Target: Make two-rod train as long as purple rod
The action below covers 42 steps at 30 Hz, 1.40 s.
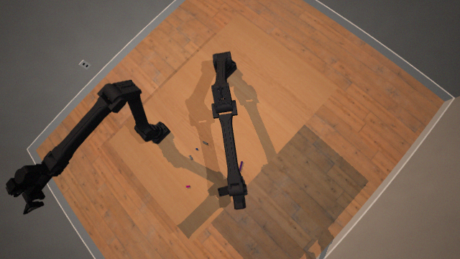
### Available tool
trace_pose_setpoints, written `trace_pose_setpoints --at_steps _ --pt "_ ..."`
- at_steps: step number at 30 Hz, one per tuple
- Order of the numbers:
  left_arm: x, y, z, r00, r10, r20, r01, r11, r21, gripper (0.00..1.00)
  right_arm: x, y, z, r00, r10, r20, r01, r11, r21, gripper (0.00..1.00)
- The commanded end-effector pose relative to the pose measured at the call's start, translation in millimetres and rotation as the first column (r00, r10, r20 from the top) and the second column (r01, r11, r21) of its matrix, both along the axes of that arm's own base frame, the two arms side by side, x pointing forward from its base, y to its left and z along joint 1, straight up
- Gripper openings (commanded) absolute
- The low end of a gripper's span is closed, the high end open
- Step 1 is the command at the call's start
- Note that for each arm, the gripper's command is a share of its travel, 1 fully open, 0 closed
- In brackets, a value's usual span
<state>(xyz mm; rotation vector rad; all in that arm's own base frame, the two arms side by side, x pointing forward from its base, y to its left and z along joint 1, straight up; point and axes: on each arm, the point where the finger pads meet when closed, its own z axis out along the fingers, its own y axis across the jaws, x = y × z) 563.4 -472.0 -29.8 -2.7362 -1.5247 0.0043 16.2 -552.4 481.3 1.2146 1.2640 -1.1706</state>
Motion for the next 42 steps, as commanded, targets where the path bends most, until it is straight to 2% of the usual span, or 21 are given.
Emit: trace_pose_setpoints --at_steps 1,10,15,19,42 --pt "9 -22 38 0.999 -0.012 0.052 0.014 0.999 -0.046 0.04 -7 8 19 1.000 -0.014 0.010 0.014 0.999 -0.045 1.00" --pt "9 -22 37 0.999 -0.012 0.051 0.014 0.999 -0.045 0.04 -7 8 19 1.000 -0.014 0.010 0.014 0.999 -0.045 1.00" --pt "7 -21 17 0.999 -0.009 0.030 0.010 1.000 -0.028 0.04 -7 8 19 1.000 -0.014 0.010 0.014 0.999 -0.045 1.00" --pt "9 -23 27 0.999 -0.003 0.041 0.005 0.999 -0.037 0.04 -7 8 19 1.000 -0.014 0.010 0.014 0.999 -0.045 1.00" --pt "9 -24 28 0.999 -0.001 0.042 0.003 0.999 -0.038 0.04 -7 8 19 1.000 -0.014 0.010 0.014 0.999 -0.045 1.00"
